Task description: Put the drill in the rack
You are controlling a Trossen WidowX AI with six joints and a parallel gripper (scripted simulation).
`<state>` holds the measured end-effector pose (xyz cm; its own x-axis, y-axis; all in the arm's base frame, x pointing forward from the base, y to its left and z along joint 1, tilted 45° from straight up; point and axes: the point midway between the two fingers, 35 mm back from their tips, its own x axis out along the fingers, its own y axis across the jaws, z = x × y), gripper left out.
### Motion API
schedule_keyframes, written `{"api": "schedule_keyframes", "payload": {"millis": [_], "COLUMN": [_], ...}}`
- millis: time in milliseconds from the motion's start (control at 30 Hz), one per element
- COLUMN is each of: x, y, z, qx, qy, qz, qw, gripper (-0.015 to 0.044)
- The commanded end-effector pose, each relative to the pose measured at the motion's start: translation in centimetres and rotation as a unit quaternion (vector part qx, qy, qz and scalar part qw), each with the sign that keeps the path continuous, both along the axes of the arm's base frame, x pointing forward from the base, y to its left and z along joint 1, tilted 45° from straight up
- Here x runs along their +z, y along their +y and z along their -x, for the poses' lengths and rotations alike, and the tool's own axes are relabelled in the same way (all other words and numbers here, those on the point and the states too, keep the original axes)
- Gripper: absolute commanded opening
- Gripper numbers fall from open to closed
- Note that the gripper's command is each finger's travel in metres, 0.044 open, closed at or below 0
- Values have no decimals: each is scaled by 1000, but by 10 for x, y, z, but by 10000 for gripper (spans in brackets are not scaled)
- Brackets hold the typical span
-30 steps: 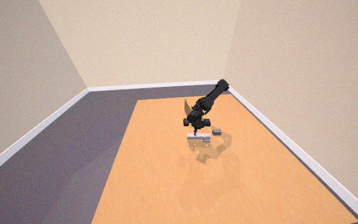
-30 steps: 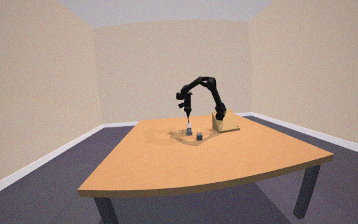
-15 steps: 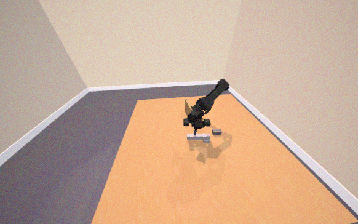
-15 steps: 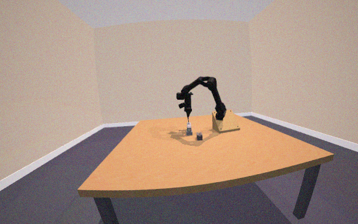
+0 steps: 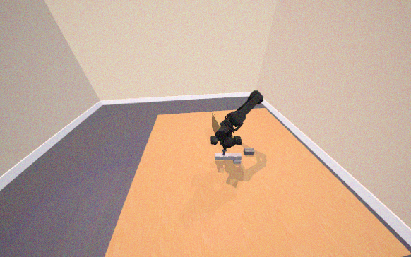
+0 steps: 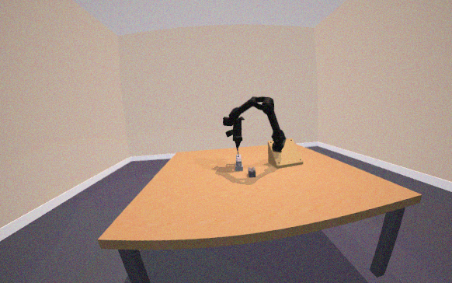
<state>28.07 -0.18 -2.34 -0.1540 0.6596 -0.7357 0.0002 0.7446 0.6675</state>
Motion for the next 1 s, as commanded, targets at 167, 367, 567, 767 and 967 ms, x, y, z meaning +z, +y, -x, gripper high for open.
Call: {"api": "schedule_keyframes", "payload": {"millis": [167, 367, 567, 767, 967], "x": [-11, -12, -13, -14, -15], "y": [15, 17, 19, 20, 22], "z": [10, 10, 11, 11, 11], "qx": [13, 13, 13, 13, 13], "qy": [19, 19, 19, 19, 19], "qz": [-8, -8, -8, -8, -8], "qw": [1000, 1000, 1000, 1000, 1000], "gripper": [0, 0, 0, 0, 0]}}
